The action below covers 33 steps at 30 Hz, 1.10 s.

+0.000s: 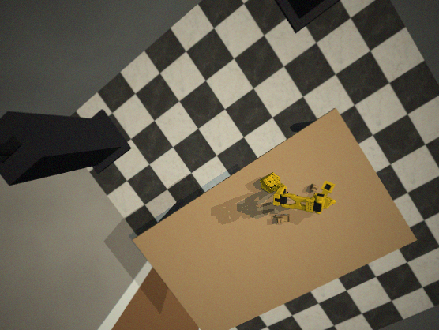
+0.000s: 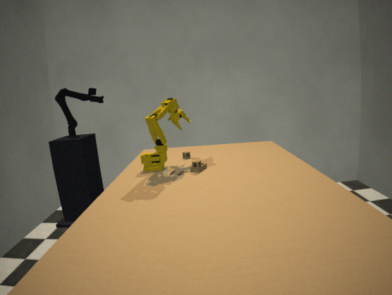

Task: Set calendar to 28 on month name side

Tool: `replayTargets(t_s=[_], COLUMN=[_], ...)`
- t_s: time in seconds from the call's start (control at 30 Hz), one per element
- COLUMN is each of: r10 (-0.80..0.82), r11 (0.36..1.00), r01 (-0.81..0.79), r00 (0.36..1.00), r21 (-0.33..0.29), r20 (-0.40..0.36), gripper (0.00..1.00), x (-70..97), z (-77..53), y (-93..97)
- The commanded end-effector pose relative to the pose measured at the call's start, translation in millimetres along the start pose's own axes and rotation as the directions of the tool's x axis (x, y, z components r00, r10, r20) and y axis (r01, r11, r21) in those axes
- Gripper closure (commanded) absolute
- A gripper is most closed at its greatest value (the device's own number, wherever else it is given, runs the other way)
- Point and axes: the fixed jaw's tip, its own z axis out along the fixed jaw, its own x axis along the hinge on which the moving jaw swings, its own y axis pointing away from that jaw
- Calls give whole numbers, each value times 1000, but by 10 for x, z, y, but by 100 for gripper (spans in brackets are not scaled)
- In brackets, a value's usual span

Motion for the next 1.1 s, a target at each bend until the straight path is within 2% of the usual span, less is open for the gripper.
replayTargets(t_s=[0.0, 0.37, 0.6, 0.87, 0.93, 1.07], r10=[-4, -88, -237, -475, -475, -600], r11=[998, 994, 970, 878, 878, 797], r01=[3, 86, 236, 475, 475, 602], r00=[1000, 996, 972, 880, 880, 799], r21=[60, 63, 65, 61, 61, 55], r20=[24, 16, 1, -24, -24, -38], gripper=[65, 65, 65, 65, 65, 65], x=[-31, -14, 15, 66, 66, 94], z=[-112, -102, -85, -57, -57, -41], y=[-54, -62, -78, -109, -109, -129])
